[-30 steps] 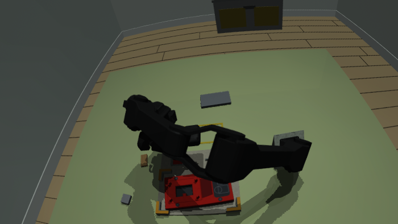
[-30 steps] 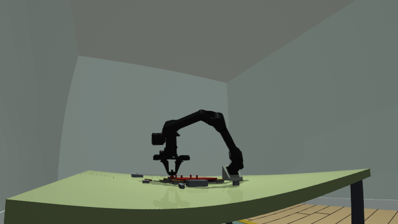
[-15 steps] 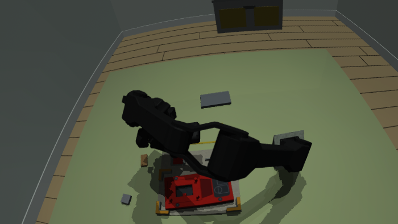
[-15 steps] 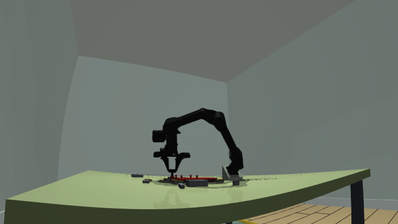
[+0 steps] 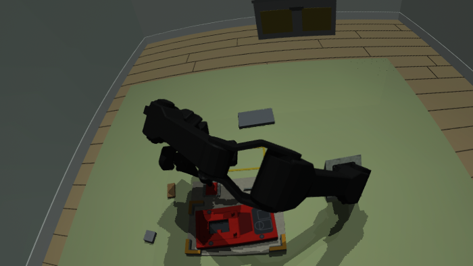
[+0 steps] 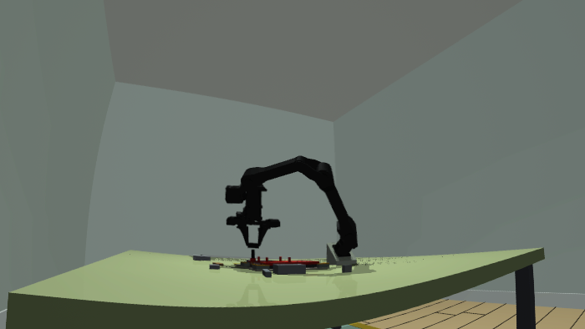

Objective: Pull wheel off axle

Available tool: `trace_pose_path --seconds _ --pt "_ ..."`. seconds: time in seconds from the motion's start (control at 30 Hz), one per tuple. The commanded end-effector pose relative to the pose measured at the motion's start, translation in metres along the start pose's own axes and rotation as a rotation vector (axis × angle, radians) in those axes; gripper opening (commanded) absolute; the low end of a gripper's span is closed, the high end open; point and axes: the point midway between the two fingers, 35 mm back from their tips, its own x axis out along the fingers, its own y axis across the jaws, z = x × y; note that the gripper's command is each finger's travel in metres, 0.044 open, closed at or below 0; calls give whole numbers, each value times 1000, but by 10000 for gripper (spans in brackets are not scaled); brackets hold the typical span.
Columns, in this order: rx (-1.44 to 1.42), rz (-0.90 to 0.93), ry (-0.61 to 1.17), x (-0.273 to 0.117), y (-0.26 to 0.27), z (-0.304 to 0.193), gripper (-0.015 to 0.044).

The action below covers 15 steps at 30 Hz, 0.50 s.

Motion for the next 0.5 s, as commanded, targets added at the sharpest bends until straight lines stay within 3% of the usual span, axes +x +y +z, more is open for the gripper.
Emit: trace_pose_path --seconds 0.0,0.3,0.47 --pt "-6 7 -7 -11 1 1 0" --pt "-5 6 -7 -35 1 -2 0" --pt "-2 7 -8 -29 -5 15 0"
